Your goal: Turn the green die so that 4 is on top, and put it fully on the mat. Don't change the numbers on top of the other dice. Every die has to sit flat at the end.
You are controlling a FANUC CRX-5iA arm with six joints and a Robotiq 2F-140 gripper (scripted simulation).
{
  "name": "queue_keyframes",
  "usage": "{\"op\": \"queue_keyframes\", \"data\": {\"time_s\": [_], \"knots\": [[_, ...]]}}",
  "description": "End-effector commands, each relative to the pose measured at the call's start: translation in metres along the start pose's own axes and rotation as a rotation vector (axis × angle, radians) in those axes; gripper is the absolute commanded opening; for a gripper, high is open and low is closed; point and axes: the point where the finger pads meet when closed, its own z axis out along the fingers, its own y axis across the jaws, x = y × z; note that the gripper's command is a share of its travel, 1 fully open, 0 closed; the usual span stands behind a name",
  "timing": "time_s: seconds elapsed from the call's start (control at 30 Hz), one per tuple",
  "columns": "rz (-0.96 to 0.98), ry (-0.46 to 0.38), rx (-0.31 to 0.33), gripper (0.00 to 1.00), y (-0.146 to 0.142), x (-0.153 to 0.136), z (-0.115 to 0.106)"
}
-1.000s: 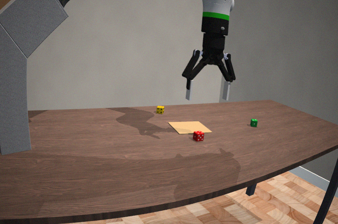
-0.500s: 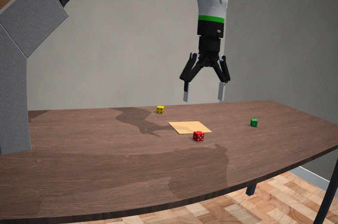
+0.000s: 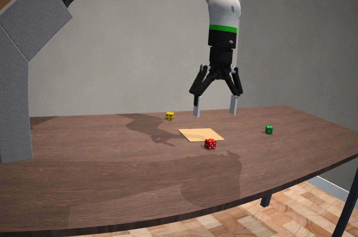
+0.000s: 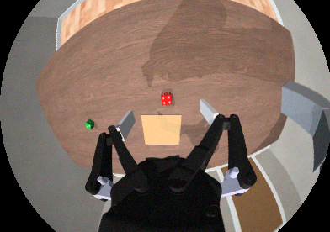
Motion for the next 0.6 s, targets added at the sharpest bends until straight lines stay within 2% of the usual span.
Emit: {"op": "queue_keyframes", "data": {"time_s": [0.0, 0.23, 0.57], "knots": [[0.000, 0.000, 0.001, 1.00, -0.001, 0.000, 0.014], [0.000, 0.000, 0.001, 1.00, -0.001, 0.000, 0.051], [0.000, 0.000, 0.001, 1.00, -0.001, 0.000, 0.056]]}}
